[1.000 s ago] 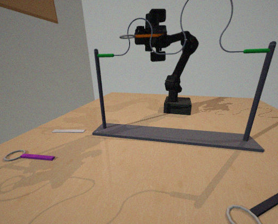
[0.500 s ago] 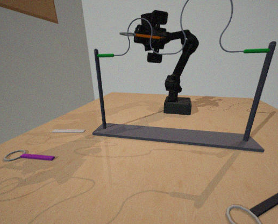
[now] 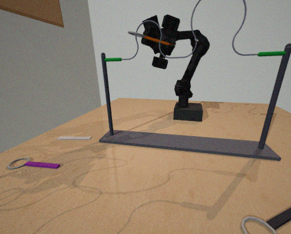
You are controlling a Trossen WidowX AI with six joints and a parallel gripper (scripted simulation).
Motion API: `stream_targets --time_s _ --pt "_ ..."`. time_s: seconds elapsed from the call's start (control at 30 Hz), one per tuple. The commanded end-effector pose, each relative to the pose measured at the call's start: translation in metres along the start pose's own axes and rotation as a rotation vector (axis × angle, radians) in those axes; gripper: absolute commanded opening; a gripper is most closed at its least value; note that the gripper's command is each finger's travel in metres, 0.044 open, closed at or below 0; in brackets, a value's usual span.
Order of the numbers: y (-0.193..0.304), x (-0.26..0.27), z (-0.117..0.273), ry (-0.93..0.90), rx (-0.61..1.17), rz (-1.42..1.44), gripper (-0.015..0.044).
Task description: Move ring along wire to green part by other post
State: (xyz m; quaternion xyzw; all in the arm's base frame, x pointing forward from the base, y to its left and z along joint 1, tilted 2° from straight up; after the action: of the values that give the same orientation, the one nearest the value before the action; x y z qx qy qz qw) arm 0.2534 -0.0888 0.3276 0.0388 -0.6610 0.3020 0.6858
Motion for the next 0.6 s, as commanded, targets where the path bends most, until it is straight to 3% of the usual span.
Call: stream_targets --time_s 0.0,0.57 --pt "-0.001 -0.002 0.000 0.033 -0.002 0.065 -0.0150" --pt "-0.003 -0.019 0.002 0.185 0.007 0.318 -0.0150"
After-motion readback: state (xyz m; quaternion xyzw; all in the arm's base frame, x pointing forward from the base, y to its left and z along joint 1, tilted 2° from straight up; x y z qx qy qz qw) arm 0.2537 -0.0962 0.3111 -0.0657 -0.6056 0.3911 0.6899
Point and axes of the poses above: the point midway between the two fingers, 35 mm back from their tips, its own z axis back along the fingers, its own x axis across the jaws, y = z × x, the point moved 2 cm from there along z, back along the fingers, and after that the axes turned 6 degrees about z, right-handed, at the moved point
